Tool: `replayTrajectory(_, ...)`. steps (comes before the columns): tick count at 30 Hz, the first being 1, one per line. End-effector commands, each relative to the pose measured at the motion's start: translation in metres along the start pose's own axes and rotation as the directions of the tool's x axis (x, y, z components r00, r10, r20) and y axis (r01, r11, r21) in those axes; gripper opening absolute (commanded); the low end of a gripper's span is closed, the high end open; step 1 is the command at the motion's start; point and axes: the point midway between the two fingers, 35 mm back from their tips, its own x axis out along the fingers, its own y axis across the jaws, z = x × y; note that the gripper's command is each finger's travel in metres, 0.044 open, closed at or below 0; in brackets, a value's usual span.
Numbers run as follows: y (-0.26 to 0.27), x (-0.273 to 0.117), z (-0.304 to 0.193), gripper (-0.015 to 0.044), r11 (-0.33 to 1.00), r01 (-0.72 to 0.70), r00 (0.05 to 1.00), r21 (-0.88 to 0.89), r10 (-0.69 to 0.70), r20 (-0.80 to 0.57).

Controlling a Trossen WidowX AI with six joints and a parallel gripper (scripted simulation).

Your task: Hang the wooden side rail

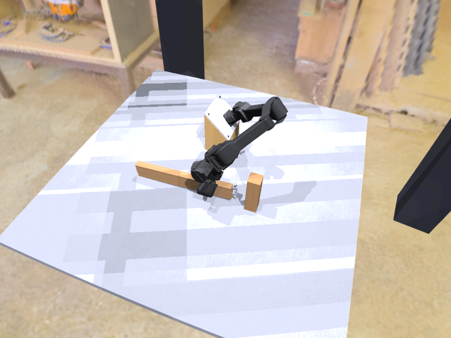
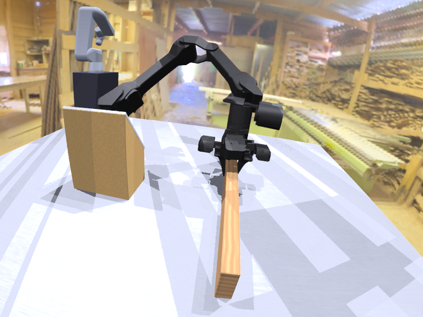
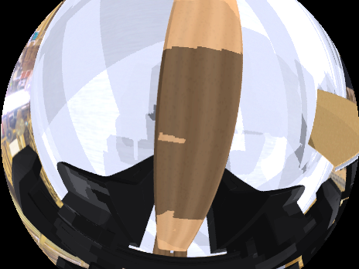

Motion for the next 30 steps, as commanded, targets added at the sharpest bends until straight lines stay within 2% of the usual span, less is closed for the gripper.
replayTrajectory(1,0.0009,-0.0019,0.0000,0.0000,1.000,-0.007,1.000,0.003,0.007,0.001)
replayTrajectory(30,0.0033,-0.0032,-0.0031,0.0000,1.000,-0.007,1.000,0.003,0.007,0.001)
